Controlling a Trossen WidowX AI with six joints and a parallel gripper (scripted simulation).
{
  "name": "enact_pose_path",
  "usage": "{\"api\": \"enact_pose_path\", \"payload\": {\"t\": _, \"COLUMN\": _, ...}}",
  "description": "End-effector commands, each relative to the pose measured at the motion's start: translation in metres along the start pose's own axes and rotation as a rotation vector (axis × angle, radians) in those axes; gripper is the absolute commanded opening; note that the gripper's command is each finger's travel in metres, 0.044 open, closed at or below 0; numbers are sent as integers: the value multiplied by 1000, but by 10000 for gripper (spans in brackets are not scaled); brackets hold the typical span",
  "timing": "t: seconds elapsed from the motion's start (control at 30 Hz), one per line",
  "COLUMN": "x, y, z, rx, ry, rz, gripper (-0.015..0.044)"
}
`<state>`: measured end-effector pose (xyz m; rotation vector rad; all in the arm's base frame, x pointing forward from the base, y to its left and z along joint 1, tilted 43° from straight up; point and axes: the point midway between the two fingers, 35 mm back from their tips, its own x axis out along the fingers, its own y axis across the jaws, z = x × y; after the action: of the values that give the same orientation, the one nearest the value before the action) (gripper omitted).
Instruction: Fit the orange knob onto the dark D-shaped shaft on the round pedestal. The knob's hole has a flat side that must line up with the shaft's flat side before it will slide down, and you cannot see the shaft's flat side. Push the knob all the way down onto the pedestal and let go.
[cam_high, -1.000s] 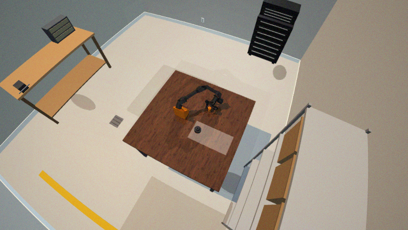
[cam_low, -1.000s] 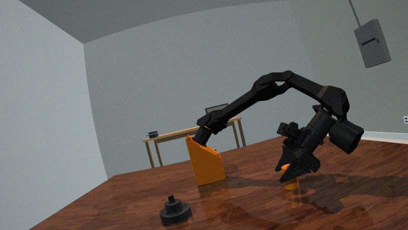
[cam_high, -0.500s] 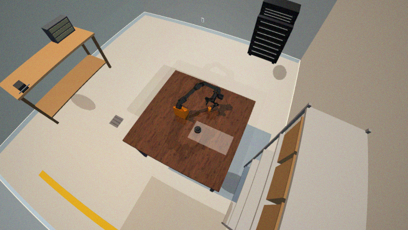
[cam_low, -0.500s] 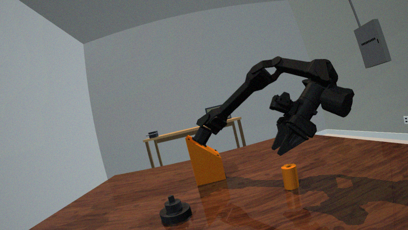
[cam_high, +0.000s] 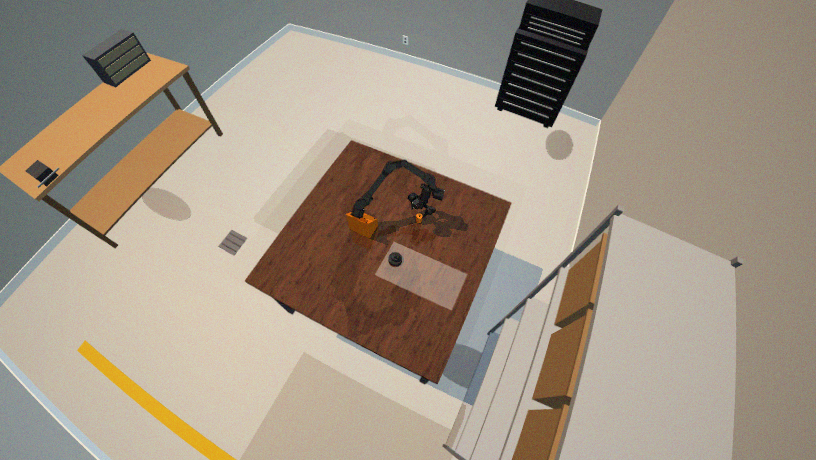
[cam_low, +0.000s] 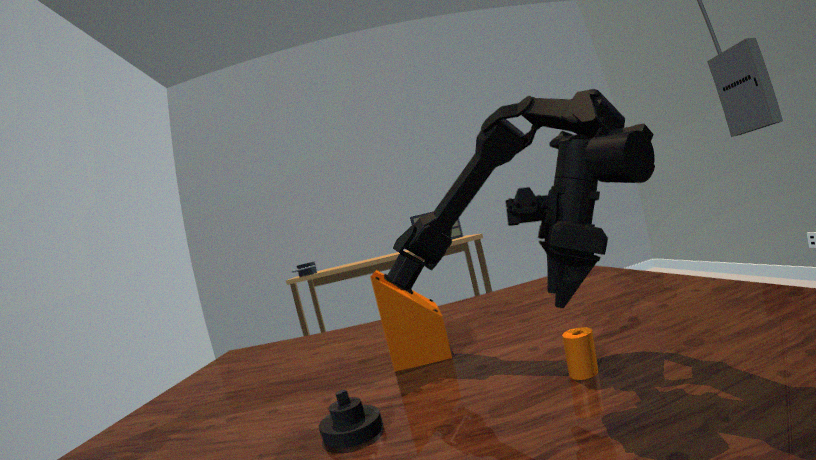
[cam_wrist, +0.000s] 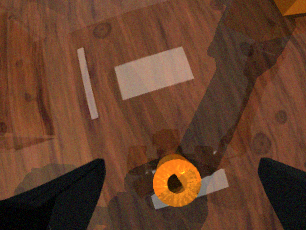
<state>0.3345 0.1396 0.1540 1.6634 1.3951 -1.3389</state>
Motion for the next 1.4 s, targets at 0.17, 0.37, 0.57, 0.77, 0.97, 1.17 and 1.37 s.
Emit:
{"api": "enact_pose_path", "payload": {"t": 0.17, "x": -17, "y": 1, "z": 0, "rx": -11, "ry": 401, "rz": -7, "gripper": 440}}
{"api": "enact_pose_path", "payload": {"t": 0.37, "x": -17, "y": 1, "z": 0, "rx": -11, "ry": 401, "rz": -7, "gripper": 440}}
{"api": "enact_pose_path", "payload": {"t": 0.57, "x": -17, "y": 1, "z": 0, "rx": -153, "ry": 401, "rz": 22, "gripper": 440}}
{"api": "enact_pose_path", "payload": {"t": 0.77, "x": -18, "y": 1, "z": 0, "rx": -731, "ry": 386, "rz": 140, "gripper": 440}}
{"api": "enact_pose_path", "payload": {"t": 0.97, "x": -18, "y": 0, "z": 0, "rx": -1309, "ry": 346, "rz": 258, "gripper": 440}}
{"api": "enact_pose_path", "payload": {"t": 1.17, "x": -18, "y": 0, "z": 0, "rx": -1719, "ry": 301, "rz": 343, "gripper": 440}}
{"api": "enact_pose_path", "payload": {"t": 1.37, "x": -17, "y": 1, "z": 0, "rx": -1834, "ry": 286, "rz": 366, "gripper": 440}}
